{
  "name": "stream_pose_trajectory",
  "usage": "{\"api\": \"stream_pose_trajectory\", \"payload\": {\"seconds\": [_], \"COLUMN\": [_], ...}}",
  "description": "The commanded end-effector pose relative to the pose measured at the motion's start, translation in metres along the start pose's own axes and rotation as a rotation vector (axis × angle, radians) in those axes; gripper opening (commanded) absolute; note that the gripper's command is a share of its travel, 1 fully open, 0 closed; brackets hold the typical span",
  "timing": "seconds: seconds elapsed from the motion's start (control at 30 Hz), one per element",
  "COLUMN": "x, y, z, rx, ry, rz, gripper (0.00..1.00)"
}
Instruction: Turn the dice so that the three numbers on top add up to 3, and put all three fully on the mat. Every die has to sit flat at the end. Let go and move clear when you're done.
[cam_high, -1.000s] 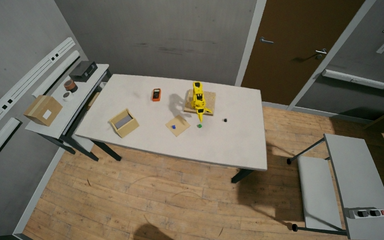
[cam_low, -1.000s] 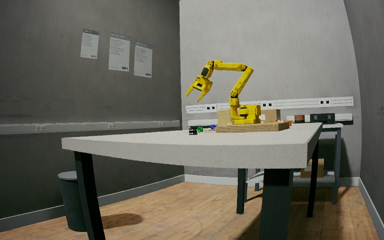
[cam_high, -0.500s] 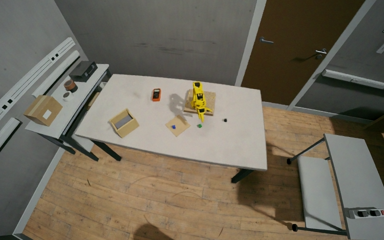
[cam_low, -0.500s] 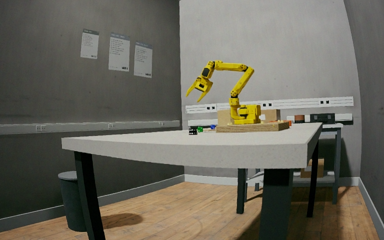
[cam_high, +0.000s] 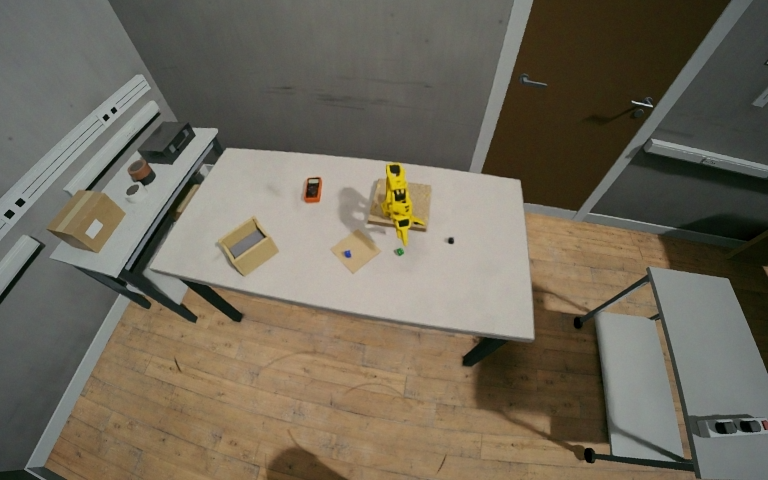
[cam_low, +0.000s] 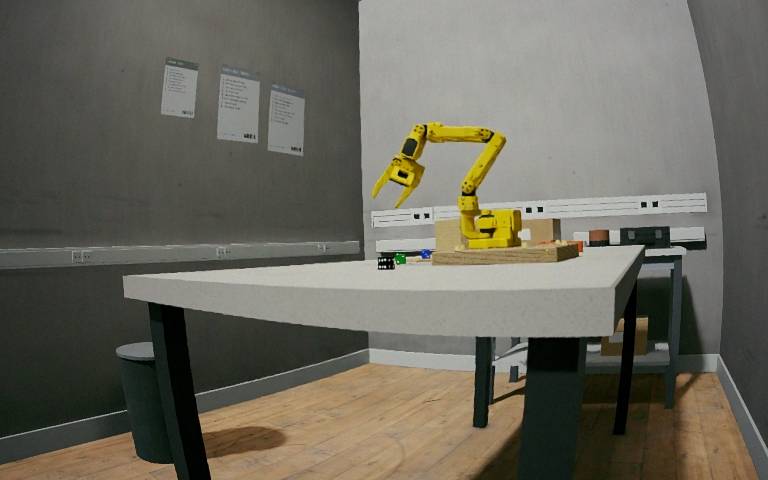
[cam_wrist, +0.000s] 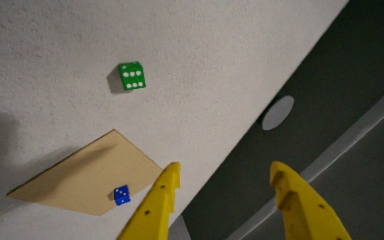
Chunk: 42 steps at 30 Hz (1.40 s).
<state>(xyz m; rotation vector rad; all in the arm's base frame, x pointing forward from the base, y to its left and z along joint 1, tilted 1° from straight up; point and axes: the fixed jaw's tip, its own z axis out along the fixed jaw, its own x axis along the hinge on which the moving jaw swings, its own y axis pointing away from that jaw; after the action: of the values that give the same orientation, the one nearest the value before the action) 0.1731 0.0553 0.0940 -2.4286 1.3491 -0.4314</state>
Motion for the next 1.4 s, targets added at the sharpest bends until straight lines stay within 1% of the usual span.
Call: {"api": "stream_pose_trajectory", "payload": {"seconds": [0.0, 0.1, 0.17, 0.27, 0.37, 0.5, 0.6, 0.73, 0.77, 1.37], "x": [-0.004, -0.006, -0.006, -0.009, -0.011, -0.013, -0.013, -0.013, -0.016, -0.016], "y": [0.011, 0.021, 0.021, 0.031, 0.041, 0.049, 0.051, 0.051, 0.056, 0.056], "z": [0.014, 0.024, 0.024, 0.033, 0.040, 0.045, 0.046, 0.046, 0.047, 0.047], "rx": [-0.104, -0.192, -0.192, -0.281, -0.356, -0.418, -0.434, -0.435, -0.449, -0.449], "ry": [-0.029, -0.050, -0.050, -0.072, -0.090, -0.105, -0.108, -0.109, -0.115, -0.115], "rz": [-0.014, -0.015, -0.015, -0.015, -0.015, -0.015, -0.015, -0.015, -0.026, -0.026], "gripper": [0.28, 0.28, 0.28, 0.28, 0.28, 0.28, 0.28, 0.28, 0.28, 0.28]}}
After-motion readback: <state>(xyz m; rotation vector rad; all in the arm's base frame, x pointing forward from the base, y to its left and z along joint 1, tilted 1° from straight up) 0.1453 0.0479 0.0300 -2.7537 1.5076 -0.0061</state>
